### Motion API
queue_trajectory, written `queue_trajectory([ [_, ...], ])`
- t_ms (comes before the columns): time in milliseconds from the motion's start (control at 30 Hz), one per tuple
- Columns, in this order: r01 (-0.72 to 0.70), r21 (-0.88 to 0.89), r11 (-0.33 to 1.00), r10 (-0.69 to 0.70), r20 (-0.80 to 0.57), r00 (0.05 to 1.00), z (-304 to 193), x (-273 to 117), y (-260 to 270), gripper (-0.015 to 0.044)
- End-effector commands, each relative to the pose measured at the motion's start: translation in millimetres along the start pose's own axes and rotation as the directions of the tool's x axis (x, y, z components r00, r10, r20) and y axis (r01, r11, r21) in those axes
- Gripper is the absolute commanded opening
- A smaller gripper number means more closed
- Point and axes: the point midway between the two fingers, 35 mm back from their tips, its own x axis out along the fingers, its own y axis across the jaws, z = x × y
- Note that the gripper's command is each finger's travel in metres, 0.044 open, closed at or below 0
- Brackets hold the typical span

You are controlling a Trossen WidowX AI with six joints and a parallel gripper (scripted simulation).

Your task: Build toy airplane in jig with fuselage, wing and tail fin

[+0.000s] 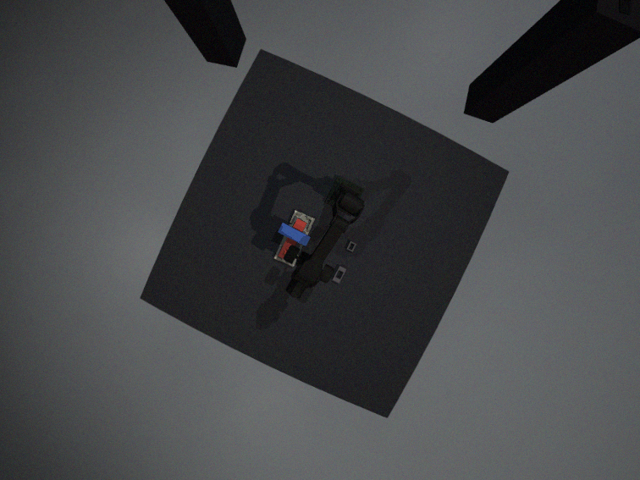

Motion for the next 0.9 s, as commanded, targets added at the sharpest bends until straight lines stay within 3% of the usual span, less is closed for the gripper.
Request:
queue_trajectory([
  [0, -0.004, -0.007, 1.0, 0.004, 0.006, 1.0, 6, 1, -9, 0.0],
  [867, -0.002, -0.027, 1.0, 0.003, 0.008, 1.0, 26, 17, -84, 0.0],
])
